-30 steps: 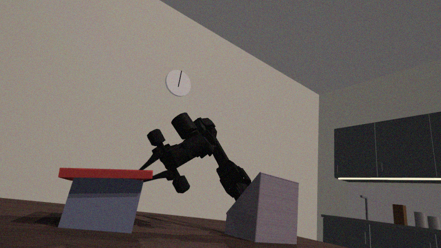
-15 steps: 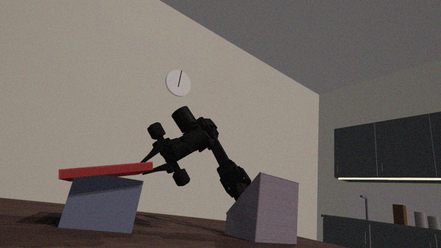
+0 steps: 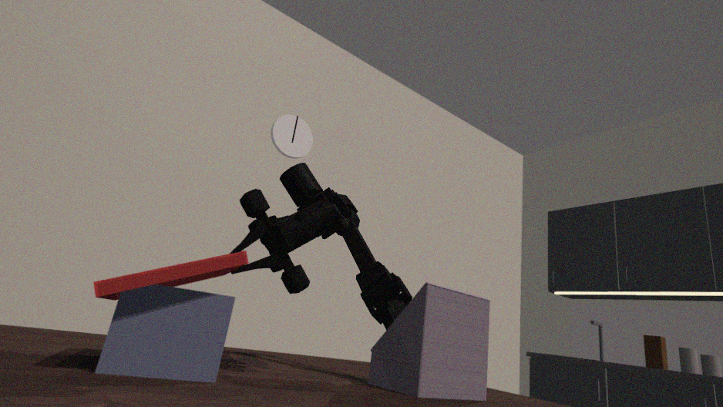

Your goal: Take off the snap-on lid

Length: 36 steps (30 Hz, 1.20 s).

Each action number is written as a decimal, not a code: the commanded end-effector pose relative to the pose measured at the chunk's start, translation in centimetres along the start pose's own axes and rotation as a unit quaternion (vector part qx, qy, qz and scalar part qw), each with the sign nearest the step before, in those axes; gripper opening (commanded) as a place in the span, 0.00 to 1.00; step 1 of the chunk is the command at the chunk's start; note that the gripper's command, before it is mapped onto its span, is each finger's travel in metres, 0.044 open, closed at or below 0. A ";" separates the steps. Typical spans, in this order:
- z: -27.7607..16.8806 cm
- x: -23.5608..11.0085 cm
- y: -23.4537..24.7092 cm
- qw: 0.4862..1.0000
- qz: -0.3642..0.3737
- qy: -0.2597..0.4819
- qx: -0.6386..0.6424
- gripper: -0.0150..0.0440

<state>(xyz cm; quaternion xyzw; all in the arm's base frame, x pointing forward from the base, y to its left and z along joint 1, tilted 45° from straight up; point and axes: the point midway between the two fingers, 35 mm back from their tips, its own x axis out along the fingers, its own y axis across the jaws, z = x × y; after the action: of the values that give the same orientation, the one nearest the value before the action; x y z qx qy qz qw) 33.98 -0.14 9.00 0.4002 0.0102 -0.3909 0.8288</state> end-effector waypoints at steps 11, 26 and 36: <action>0.1 -0.4 2.3 1.000 0.003 -0.001 0.005 0.25; 0.1 -0.5 4.8 1.000 0.003 -0.001 0.005 0.25; 0.1 -1.0 6.1 1.000 0.003 -0.001 0.005 0.25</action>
<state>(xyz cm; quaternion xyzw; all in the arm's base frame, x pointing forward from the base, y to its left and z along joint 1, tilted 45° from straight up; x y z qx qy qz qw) 37.04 2.30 12.87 0.3999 0.0101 -0.3917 0.8286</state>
